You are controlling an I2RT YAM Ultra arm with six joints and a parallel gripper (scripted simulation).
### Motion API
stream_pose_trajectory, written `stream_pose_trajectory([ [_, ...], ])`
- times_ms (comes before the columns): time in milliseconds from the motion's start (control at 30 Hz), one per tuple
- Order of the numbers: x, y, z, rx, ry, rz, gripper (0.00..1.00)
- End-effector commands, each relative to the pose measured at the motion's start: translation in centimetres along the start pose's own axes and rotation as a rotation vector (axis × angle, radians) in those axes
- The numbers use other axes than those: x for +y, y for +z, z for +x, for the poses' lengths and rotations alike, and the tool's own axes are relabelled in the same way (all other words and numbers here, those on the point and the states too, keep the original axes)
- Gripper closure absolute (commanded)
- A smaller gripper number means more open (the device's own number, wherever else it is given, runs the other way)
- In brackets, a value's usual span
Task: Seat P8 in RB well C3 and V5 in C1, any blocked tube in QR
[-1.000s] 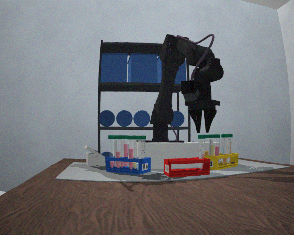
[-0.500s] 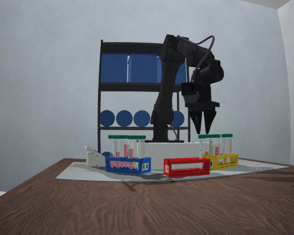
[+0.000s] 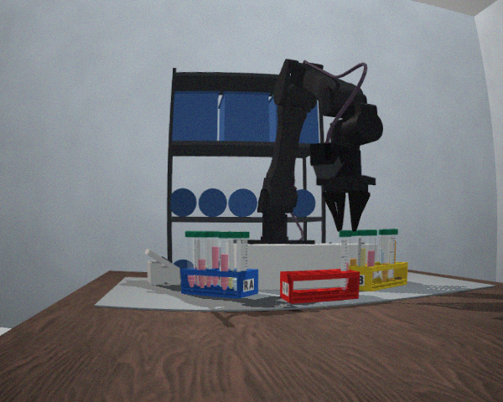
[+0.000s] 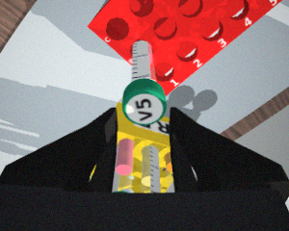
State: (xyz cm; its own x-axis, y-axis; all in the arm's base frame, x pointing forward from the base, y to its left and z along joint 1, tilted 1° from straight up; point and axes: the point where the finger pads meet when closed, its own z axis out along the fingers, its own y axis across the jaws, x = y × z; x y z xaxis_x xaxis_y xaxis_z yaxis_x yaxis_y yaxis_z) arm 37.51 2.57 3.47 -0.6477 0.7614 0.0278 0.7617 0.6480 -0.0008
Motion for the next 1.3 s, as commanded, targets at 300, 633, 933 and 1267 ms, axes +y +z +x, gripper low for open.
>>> stream_pose_trajectory([
  [300,0.1,0.1,0.2,-0.013,-0.001,-0.013,0.70],
  [633,0.2,0.3,-0.1,-0.011,0.000,-0.014,0.70],
  [933,0.2,0.4,-0.1,-0.011,0.000,-0.014,0.70],
  [1267,0.2,0.4,-0.1,-0.011,0.000,-0.014,1.00],
])
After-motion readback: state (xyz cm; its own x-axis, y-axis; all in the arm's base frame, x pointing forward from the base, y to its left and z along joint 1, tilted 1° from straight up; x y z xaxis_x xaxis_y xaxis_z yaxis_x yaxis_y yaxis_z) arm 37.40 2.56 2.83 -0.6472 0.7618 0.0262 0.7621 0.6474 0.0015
